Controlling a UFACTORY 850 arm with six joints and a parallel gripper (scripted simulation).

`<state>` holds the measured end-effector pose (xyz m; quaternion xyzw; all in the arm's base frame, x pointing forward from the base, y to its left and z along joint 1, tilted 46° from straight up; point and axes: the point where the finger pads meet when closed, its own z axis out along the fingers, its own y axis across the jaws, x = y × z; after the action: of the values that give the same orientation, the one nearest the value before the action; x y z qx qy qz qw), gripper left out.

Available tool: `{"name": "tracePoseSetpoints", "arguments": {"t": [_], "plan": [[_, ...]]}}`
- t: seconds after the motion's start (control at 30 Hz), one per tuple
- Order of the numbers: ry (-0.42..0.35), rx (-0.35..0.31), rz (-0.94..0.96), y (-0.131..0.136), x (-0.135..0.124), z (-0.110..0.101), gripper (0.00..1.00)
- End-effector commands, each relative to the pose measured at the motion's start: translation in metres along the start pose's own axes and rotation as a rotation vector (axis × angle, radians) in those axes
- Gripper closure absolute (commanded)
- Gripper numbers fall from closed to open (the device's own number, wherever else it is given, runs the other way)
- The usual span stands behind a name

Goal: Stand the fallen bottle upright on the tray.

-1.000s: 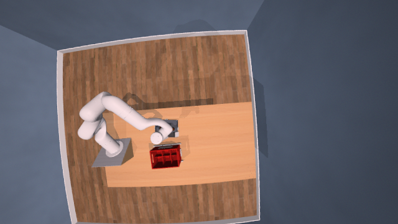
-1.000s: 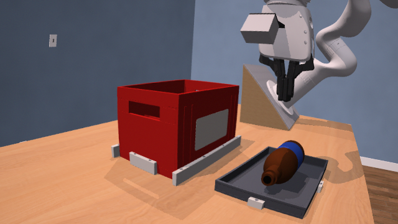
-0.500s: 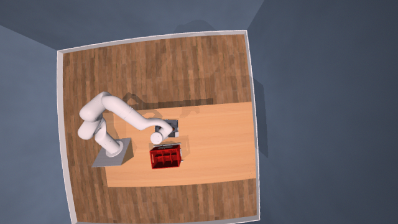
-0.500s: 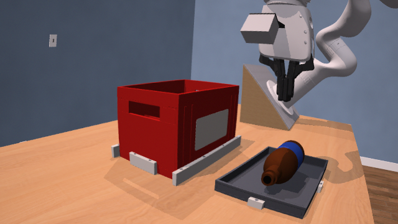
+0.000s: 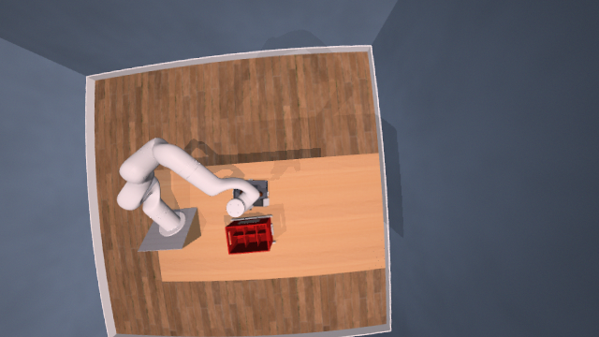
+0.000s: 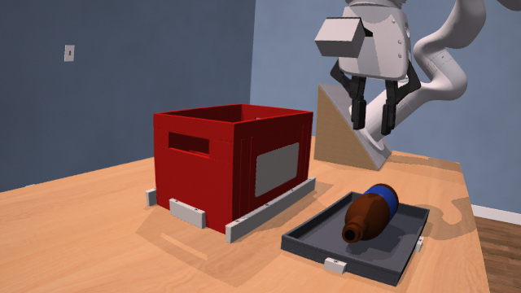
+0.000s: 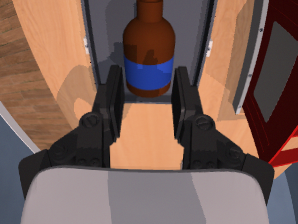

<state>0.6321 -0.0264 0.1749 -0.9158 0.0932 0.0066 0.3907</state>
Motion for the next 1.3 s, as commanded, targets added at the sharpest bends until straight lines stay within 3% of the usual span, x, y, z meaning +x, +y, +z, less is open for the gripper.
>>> {"name": "tracePoseSetpoints", "arguments": {"t": [0.0, 1.27], "plan": [[0.002, 0.0, -0.001, -0.0002, 0.0006, -0.001, 0.35], [0.001, 0.0, -0.001, -0.0002, 0.0007, 0.0038, 0.35]]}}
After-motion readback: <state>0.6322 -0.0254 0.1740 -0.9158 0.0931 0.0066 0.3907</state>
